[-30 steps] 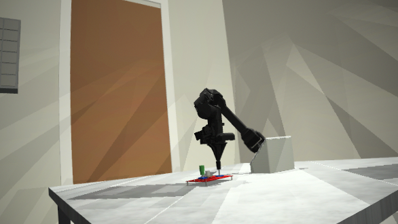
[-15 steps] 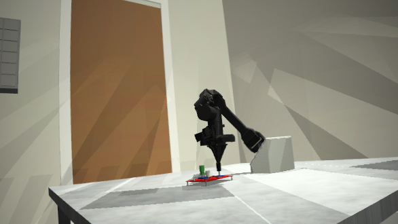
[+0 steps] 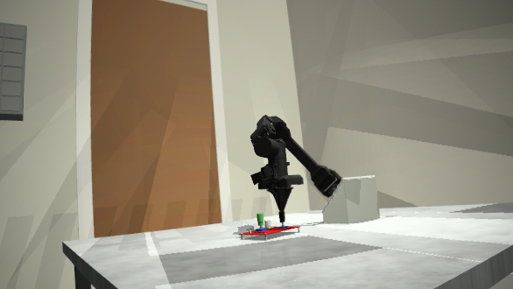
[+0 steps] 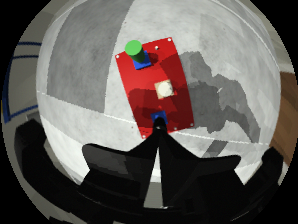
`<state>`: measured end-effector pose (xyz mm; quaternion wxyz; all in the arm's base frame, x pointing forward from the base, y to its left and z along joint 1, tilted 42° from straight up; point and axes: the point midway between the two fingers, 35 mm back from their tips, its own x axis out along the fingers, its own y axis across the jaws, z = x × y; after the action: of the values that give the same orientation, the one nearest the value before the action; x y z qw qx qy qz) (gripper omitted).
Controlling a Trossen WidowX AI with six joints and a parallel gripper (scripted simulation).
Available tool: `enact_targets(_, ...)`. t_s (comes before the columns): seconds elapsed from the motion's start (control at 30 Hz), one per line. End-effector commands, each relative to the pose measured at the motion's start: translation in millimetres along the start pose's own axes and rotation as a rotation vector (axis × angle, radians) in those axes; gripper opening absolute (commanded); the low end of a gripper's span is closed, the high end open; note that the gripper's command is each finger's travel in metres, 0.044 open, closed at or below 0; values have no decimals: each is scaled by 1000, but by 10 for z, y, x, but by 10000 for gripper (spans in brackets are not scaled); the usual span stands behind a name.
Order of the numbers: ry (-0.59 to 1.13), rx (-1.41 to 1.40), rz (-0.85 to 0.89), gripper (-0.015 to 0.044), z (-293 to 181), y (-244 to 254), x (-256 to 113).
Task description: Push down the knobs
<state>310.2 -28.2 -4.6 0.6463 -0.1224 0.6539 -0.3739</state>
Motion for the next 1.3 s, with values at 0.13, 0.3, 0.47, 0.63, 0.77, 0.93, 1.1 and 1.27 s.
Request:
enact_targets(0.13, 13, 14, -14, 0, 22, -18, 163)
enact_targets(0.3, 13, 15, -14, 0, 22, -19, 173)
enact_targets(0.47, 13, 15, -14, 0, 22, -19, 173)
enact_targets(0.63, 13, 15, -14, 0, 22, -19, 193)
enact_targets(0.77, 13, 15, -14, 0, 22, -19, 195)
enact_targets(0.93, 13, 15, -14, 0, 22, -19, 195)
enact_targets(1.1, 13, 15, -14, 0, 22, -19, 203)
enact_targets(1.27, 13, 15, -14, 0, 22, -19, 203)
